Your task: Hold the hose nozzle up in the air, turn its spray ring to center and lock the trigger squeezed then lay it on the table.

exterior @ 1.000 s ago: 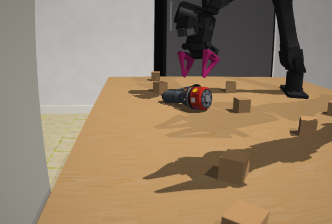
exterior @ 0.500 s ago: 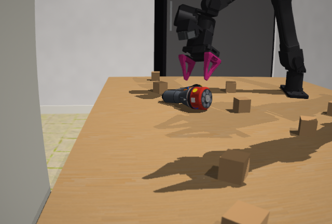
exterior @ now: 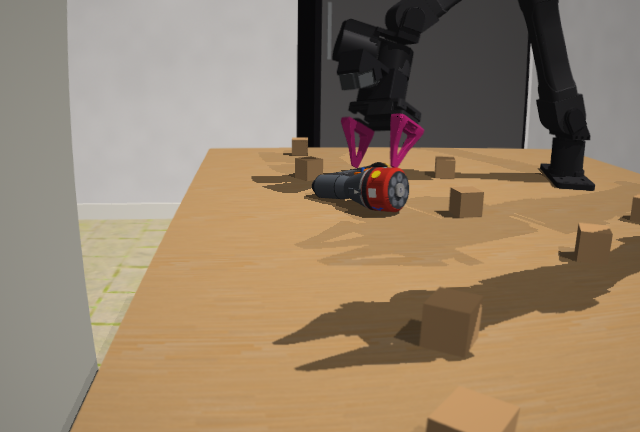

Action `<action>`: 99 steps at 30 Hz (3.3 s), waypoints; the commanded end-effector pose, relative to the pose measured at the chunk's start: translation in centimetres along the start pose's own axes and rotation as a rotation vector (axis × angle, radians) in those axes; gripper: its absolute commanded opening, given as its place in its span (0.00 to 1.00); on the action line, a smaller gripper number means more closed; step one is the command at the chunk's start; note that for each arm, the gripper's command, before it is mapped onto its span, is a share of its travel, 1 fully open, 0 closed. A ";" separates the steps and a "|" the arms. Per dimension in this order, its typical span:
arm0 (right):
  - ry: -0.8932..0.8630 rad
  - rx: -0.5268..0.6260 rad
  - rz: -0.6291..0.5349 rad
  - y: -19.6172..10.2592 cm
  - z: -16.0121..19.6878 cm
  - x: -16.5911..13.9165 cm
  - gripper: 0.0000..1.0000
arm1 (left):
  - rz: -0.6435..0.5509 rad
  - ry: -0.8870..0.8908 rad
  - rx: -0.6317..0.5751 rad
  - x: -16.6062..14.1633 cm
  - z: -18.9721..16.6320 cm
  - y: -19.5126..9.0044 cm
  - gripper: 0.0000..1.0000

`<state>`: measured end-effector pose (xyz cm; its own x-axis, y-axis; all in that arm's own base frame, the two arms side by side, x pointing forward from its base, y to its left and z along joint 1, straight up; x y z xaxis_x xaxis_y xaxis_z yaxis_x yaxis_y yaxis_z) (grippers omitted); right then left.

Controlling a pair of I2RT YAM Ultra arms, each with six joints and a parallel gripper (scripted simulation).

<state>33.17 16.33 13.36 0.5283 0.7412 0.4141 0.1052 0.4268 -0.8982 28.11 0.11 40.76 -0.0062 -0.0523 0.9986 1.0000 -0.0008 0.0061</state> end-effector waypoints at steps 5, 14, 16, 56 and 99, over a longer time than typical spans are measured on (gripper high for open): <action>0.001 0.000 0.000 1.7 0.2 0.0 0.77 | -0.055 -0.006 0.004 1.9 0.0 0.0 0.37; 0.004 0.002 0.013 3.2 0.3 -0.6 0.77 | -0.055 -0.006 0.004 1.9 0.0 0.0 0.37; 0.000 0.000 -0.001 3.2 0.2 -0.1 0.77 | -0.055 -0.006 0.004 1.9 0.0 0.0 0.37; -0.020 -0.017 -0.104 -1.2 0.1 2.7 0.36 | -0.055 -0.006 0.004 1.9 0.0 0.0 0.37; -0.026 -0.018 -0.108 -1.3 0.4 2.9 0.36 | -0.055 -0.006 0.004 1.9 0.0 0.0 0.37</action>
<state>33.35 17.22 12.93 0.5347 0.7366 0.4140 0.1116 0.4241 -0.8987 28.11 0.11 40.76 -0.0062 -0.0523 0.9986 1.0000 -0.0008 0.0061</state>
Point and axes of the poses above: on each arm, the point where the finger pads meet when closed, its own y axis out along the fingers, its own z axis across the jaws, x = y × z, the point moved 10 cm from there along -y, back along the fingers, and after that the axes turned 3 degrees about y, right-handed, at the moved point
